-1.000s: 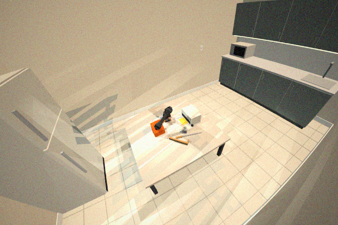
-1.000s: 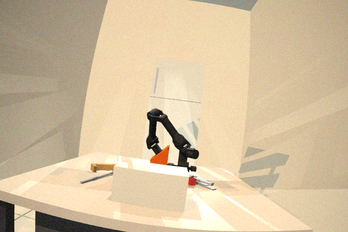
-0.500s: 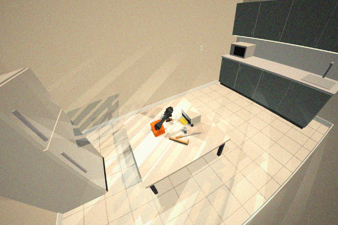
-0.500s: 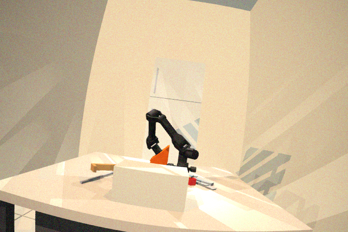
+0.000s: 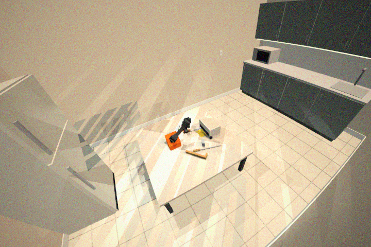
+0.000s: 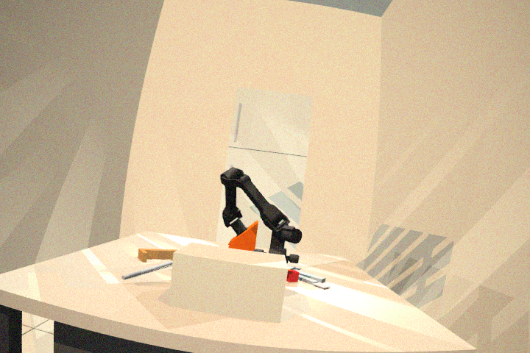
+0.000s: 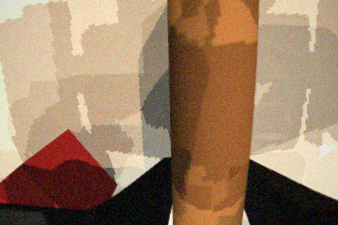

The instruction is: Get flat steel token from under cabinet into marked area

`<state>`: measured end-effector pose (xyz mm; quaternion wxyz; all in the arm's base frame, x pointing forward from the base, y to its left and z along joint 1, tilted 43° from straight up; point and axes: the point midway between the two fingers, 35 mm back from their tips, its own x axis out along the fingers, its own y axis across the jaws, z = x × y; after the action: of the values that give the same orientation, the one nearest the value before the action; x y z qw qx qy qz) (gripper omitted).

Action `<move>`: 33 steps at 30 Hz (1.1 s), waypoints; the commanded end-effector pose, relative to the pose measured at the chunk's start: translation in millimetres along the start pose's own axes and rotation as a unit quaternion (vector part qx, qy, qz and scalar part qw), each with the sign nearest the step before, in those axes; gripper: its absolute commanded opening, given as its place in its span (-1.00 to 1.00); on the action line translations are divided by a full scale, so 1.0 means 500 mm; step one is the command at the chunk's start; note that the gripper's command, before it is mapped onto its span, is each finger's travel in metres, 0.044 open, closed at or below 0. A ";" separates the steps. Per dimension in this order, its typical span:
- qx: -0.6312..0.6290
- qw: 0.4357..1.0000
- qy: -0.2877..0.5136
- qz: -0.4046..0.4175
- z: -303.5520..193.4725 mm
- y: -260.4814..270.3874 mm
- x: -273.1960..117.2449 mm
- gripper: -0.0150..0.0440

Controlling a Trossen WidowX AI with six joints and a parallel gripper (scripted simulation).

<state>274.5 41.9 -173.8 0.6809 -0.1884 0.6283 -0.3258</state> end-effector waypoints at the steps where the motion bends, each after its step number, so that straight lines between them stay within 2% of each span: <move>1: 0.001 1.000 0.001 0.001 0.015 0.000 0.000 -0.49; 33: 0.003 1.000 0.001 0.000 0.101 0.001 -0.001 -0.49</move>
<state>318.8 35.7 -167.8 0.6815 -0.1866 0.6271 -0.3280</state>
